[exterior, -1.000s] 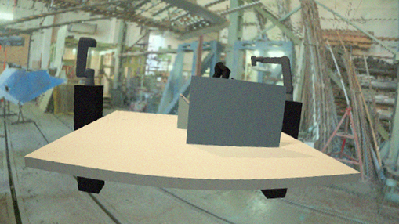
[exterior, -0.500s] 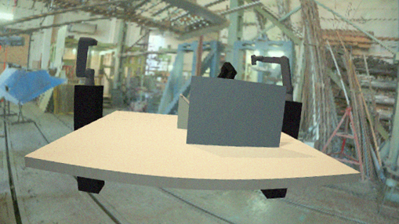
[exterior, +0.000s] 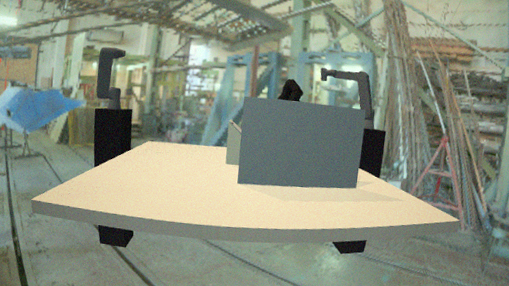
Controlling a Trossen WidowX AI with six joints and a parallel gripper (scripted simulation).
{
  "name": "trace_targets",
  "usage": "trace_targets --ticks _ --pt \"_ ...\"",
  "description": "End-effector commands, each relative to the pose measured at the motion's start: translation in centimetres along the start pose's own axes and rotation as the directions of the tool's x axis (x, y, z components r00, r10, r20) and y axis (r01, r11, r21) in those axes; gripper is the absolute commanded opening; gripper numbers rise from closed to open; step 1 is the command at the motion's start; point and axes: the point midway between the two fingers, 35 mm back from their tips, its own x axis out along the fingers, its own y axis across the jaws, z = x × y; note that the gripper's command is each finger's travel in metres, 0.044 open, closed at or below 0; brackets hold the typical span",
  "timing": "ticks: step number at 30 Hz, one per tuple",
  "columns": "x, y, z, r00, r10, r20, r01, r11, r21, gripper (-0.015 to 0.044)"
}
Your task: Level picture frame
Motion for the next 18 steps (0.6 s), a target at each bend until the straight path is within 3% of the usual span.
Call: trace_targets --ticks 1,18 --pt "0.6 -0.1 -0.1 1.000 -0.005 -0.004 0.005 1.000 0.004 0.0260" --pt "3.3 -0.1 0.0 1.000 -0.003 -0.004 0.003 1.000 0.003 0.0260"
